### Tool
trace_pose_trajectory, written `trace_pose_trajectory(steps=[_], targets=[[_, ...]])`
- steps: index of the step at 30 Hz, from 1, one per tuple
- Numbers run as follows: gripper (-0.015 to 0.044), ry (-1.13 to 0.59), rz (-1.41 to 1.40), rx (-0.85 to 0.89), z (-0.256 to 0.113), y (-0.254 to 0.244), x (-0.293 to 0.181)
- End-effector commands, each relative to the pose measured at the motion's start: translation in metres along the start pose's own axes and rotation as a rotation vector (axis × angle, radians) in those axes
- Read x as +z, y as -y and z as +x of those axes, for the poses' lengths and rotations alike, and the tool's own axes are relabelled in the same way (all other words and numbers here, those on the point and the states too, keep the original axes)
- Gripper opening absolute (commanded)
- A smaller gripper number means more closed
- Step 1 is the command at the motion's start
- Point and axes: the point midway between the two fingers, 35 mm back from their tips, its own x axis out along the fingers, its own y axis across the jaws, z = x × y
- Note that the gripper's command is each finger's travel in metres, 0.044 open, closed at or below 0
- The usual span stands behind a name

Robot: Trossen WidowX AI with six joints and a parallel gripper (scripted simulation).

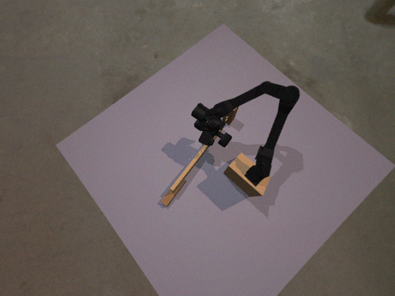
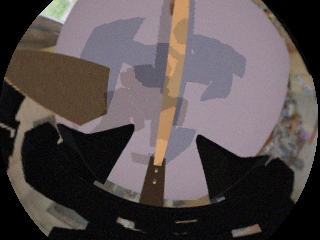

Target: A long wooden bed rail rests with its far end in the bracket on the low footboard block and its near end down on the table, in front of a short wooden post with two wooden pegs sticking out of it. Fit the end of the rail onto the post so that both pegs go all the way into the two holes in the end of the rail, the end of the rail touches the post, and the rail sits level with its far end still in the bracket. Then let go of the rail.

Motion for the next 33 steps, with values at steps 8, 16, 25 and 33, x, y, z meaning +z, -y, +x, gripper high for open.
trace_pose_trajectory(steps=[8,16,25,33], targets=[[0.0440,-0.003,-0.006,0.003,0.019,0.000,0.000],[0.0440,-0.004,-0.006,0.003,0.032,0.000,0.000],[0.0440,-0.006,-0.006,0.003,0.046,-0.001,-0.001],[0.0440,-0.008,-0.006,0.004,0.058,-0.003,-0.002]])
